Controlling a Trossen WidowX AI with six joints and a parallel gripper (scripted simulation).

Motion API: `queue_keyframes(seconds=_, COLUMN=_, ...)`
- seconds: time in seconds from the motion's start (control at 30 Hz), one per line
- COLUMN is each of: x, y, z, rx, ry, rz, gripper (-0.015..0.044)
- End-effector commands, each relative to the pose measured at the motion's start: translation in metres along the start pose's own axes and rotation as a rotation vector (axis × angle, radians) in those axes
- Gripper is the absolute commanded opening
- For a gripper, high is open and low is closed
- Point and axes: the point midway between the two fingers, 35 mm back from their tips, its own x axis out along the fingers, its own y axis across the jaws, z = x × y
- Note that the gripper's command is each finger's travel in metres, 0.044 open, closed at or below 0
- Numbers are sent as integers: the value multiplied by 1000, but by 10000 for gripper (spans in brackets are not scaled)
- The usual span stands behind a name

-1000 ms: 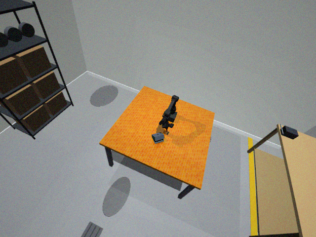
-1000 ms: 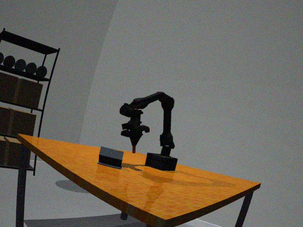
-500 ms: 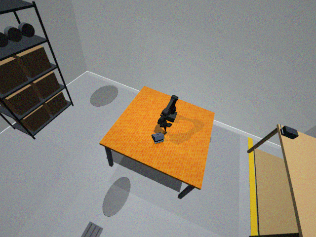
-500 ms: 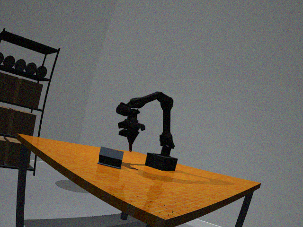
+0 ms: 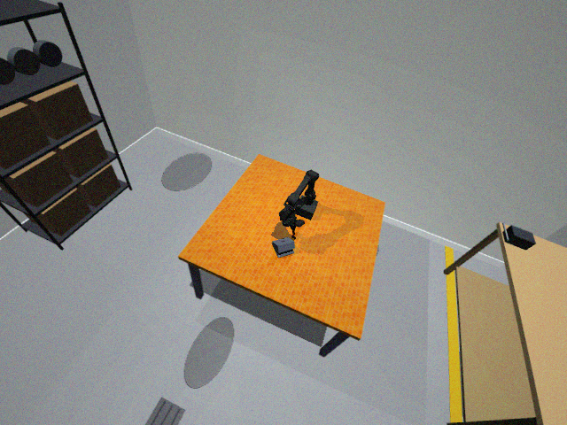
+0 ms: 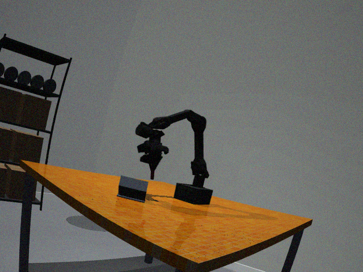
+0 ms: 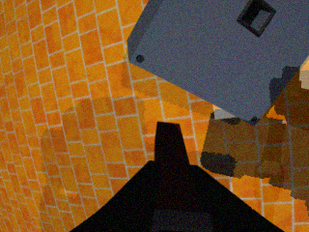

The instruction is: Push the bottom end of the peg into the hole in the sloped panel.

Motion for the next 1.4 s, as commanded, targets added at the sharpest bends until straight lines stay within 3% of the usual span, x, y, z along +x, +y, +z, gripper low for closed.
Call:
queue_keyframes(seconds=0.0, x=-3, y=-4, z=4, rx=28, ry=-11, rz=14, gripper=0)
queue_keyframes(seconds=1.37, x=-37, y=-54, z=32, rx=292, ry=-120, rz=132, gripper=0)
